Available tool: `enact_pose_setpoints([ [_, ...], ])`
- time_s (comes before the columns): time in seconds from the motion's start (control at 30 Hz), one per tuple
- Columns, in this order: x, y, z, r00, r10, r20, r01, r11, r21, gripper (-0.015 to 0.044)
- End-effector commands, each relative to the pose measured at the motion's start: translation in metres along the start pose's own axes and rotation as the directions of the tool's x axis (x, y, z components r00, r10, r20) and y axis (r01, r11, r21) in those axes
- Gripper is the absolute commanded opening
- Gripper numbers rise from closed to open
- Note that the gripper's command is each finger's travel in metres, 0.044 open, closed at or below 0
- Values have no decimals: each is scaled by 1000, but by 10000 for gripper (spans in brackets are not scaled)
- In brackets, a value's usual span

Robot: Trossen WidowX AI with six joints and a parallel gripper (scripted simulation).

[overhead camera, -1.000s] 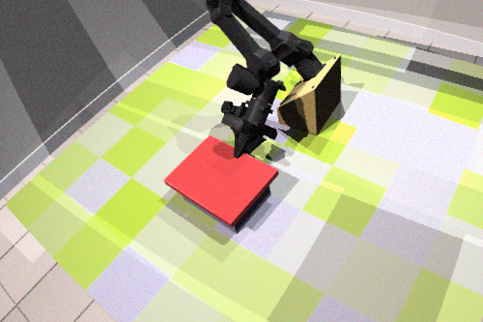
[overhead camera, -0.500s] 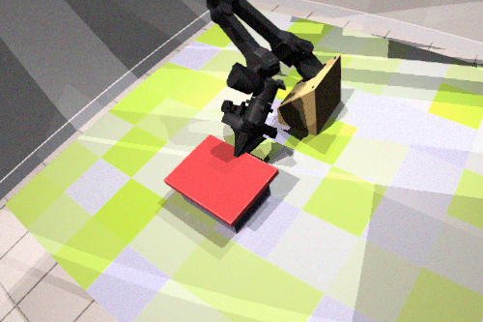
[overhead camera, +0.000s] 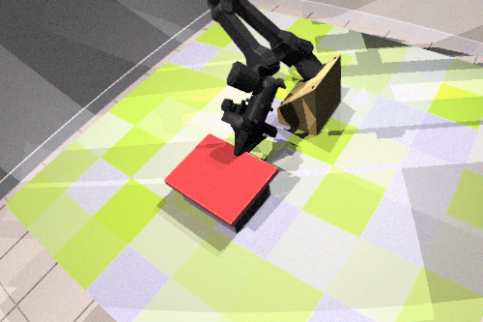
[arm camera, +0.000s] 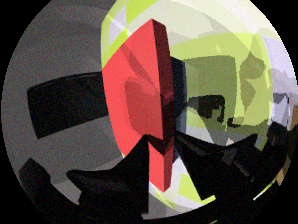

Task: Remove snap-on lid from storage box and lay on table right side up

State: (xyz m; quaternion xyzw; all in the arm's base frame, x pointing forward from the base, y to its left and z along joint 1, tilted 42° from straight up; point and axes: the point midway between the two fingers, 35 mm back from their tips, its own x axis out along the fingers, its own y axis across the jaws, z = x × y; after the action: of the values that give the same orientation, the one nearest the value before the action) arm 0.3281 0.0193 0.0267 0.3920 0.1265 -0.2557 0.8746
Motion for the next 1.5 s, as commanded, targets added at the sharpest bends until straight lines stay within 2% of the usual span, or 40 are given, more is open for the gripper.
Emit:
enact_pose_setpoints([
  [0.0,-1,1,0,1000,0,2,0,1000,3,0],
  [1.47,-3,6,-1,1000,3,1,-3,1000,1,0],
])
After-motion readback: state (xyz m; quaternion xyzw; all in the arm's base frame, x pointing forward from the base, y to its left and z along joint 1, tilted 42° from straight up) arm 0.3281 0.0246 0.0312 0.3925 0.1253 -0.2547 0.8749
